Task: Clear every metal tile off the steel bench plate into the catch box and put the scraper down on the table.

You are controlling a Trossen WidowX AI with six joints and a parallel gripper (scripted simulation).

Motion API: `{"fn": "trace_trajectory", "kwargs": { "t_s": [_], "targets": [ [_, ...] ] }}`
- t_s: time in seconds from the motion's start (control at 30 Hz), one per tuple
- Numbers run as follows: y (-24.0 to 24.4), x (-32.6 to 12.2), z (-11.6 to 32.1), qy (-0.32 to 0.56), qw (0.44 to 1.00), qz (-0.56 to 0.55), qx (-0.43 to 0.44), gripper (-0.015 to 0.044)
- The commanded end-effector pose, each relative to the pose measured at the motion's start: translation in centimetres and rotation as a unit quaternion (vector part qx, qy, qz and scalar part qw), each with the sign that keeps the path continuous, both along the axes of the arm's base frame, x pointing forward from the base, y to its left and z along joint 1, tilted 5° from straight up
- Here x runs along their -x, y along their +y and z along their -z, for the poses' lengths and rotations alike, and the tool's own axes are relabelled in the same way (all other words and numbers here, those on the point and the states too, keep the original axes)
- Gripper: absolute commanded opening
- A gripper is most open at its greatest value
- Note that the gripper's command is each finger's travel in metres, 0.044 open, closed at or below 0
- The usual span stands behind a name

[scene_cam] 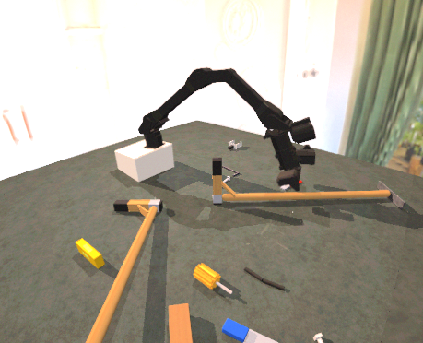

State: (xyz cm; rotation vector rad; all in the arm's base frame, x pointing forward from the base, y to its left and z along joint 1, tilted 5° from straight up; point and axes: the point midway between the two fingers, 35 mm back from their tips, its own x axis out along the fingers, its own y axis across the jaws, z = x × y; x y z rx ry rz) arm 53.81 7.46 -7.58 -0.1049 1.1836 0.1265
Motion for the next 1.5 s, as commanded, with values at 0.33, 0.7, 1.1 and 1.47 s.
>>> {"fn": "trace_trajectory", "kwargs": {
  "t_s": [0.33,0.7,1.1,1.47],
  "targets": [
    [-1.3,-1.0,0.1,0.0,1.0,-0.001,0.001,0.0],
    [-2.2,-1.6,0.1,0.0,1.0,-0.001,0.001,0.0],
    [-3.3,-2.2,0.0,0.0,1.0,-0.001,0.002,0.0],
    [-4.3,-2.8,0.0,-0.001,1.0,-0.001,0.002,0.0]
  ]
}}
